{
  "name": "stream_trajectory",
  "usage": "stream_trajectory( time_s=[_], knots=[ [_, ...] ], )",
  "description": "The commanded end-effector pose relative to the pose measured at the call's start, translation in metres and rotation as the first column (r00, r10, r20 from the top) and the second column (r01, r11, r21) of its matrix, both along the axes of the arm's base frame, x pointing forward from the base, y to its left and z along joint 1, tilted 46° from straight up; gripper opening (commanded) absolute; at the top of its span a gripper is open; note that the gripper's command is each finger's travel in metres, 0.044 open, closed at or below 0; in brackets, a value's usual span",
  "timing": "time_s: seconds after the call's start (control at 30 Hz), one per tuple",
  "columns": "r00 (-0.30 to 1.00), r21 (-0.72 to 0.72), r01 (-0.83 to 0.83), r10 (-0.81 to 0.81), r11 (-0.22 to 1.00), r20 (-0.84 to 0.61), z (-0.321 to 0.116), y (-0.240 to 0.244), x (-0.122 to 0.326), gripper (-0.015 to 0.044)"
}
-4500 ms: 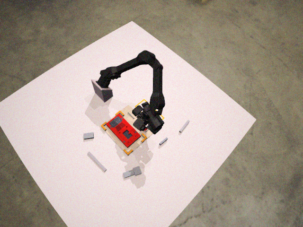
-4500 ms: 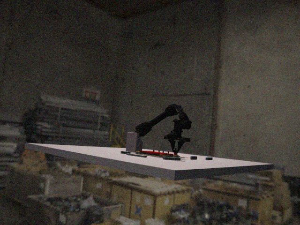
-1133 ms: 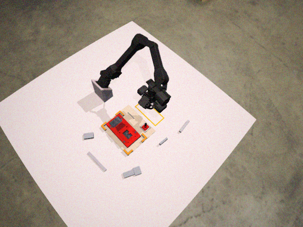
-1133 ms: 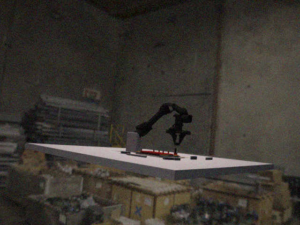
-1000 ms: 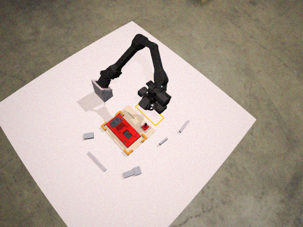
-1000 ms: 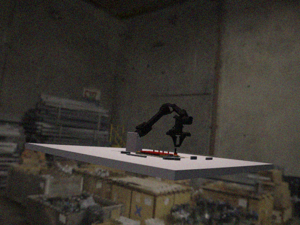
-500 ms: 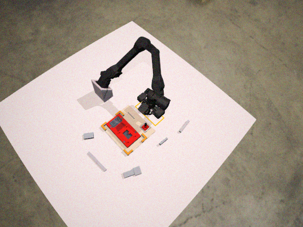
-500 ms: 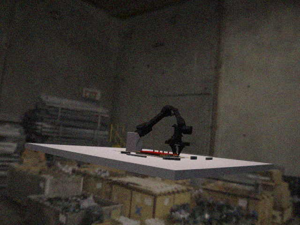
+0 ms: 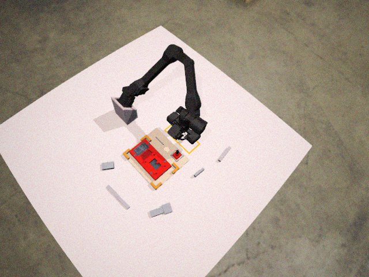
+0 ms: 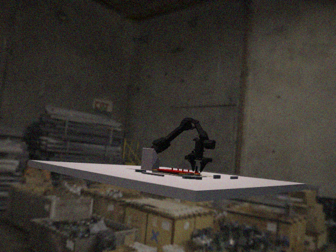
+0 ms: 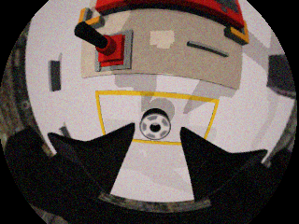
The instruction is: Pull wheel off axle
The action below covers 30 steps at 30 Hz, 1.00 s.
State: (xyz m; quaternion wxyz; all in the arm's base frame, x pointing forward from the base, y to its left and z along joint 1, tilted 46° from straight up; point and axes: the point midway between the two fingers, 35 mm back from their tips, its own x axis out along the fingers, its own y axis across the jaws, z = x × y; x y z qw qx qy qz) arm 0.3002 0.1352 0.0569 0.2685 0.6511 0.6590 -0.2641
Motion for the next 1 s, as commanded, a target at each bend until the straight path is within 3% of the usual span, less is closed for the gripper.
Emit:
stream_trajectory(
  time_s=[0.0,0.2,0.4,0.6,0.97],
  knots=[
    [1.0,0.002,0.008,-0.008,1.0,0.014,0.021,-0.021,0.003,0.03],
    [1.0,0.004,0.011,-0.011,1.0,0.013,0.036,-0.035,0.002,0.03],
    [1.0,-0.011,0.016,-0.016,1.0,0.01,0.032,-0.066,-0.031,0.044],
    [1.0,0.0,0.011,-0.011,1.0,0.008,0.037,-0.094,-0.078,0.044],
    [1.0,0.001,0.011,-0.011,1.0,0.008,0.037,-0.094,-0.079,0.044]
  ],
)
